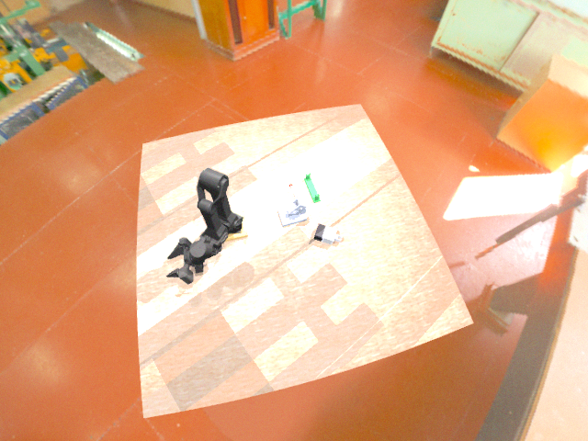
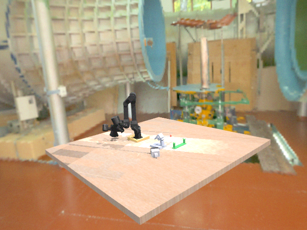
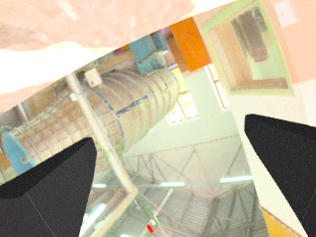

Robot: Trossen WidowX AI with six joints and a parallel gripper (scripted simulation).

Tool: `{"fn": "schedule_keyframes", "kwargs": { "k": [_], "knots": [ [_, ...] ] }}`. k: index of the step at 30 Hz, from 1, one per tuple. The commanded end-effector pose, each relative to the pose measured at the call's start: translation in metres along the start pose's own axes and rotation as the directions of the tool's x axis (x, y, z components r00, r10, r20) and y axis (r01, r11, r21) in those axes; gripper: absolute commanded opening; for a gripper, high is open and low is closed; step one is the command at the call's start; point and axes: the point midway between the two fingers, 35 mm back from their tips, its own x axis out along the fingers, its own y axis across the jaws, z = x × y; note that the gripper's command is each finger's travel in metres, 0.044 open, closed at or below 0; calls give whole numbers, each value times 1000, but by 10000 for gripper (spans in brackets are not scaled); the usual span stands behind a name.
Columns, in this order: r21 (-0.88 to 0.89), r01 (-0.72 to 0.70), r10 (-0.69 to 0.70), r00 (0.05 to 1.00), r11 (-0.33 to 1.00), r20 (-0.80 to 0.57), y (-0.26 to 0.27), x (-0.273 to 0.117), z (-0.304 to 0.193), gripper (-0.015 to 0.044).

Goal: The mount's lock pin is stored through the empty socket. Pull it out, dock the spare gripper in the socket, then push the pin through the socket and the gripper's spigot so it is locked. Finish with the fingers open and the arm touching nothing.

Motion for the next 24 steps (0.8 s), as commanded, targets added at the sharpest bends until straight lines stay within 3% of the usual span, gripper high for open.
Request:
{"fn": "schedule_keyframes", "kwargs": {
  "k": [1,4,11,17,24],
  "knots": [
    [0,7,-7,1000,1000,6,-3,0,1,374],
    [7,103,-104,991,995,89,-37,-5,20,300],
    [49,348,-343,873,936,347,-133,-57,77,300],
    [93,496,-459,695,863,553,-189,-137,119,300],
    [129,610,-482,460,782,746,-215,-249,150,300]
  ]
}}
